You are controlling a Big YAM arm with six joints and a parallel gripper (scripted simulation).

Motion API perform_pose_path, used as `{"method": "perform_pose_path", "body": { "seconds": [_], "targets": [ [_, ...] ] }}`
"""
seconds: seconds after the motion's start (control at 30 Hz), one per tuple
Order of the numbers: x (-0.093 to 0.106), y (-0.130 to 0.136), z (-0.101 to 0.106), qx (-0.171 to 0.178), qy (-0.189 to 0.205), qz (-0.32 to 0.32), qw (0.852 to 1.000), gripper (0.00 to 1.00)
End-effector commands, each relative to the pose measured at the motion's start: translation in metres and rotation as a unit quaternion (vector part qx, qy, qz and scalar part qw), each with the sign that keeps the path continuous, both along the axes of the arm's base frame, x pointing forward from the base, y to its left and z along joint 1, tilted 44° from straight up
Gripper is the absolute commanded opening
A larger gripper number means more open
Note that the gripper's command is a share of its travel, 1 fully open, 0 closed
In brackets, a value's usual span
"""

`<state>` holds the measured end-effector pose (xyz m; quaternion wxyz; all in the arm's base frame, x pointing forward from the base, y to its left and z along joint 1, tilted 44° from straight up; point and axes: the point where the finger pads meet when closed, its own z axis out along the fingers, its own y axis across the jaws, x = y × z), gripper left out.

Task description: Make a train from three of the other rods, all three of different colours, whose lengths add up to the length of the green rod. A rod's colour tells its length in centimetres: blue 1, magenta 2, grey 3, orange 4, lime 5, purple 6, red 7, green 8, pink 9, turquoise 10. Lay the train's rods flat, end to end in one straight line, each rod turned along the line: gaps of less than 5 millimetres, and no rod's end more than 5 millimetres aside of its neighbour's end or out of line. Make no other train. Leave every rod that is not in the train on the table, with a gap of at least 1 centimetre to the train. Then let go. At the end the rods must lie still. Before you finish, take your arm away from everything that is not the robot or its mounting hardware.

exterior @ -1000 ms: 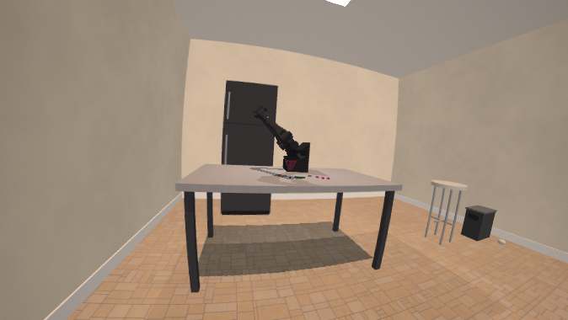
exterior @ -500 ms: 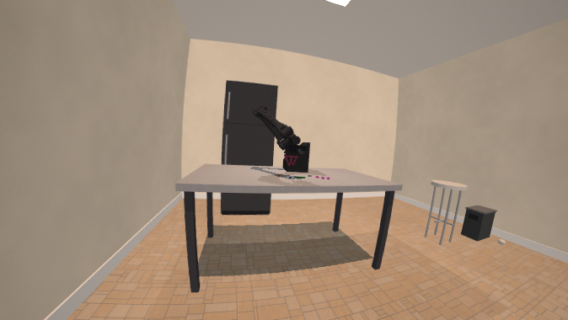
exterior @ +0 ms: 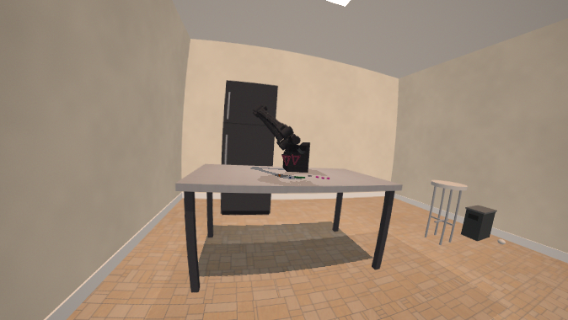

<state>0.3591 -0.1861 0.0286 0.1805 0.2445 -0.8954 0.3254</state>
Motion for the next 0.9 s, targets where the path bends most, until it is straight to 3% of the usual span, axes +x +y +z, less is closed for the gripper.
{"method": "perform_pose_path", "body": {
  "seconds": [0.0,0.07,0.1,0.17,0.23,0.3,0.33,0.43,0.47,0.53,0.63,0.67,0.7,0.87],
  "targets": [
    [0.025,0.010,0.017,-0.005,-0.033,0.011,0.999,1.00],
    [0.025,0.010,0.017,-0.005,-0.033,0.011,0.999,1.00],
    [0.022,0.011,0.011,-0.003,-0.027,0.012,1.000,1.00],
    [0.007,0.029,-0.020,0.006,0.002,0.027,1.000,1.00],
    [0.007,0.029,-0.020,0.006,0.002,0.027,1.000,1.00],
    [-0.005,0.065,-0.058,0.018,0.034,0.063,0.997,1.00],
    [-0.005,0.065,-0.058,0.018,0.034,0.063,0.997,1.00],
    [-0.028,0.101,-0.097,0.028,0.075,0.106,0.991,1.00],
    [-0.030,0.106,-0.101,0.028,0.075,0.106,0.991,1.00],
    [-0.058,0.132,-0.131,0.031,0.109,0.139,0.984,1.00],
    [-0.071,0.141,-0.142,0.030,0.123,0.153,0.980,1.00],
    [-0.063,0.142,-0.134,0.030,0.108,0.154,0.982,0.23],
    [-0.046,0.136,-0.131,0.032,0.091,0.138,0.986,0.23],
    [-0.046,0.136,-0.131,0.033,0.093,0.138,0.986,0.23]
  ]
}}
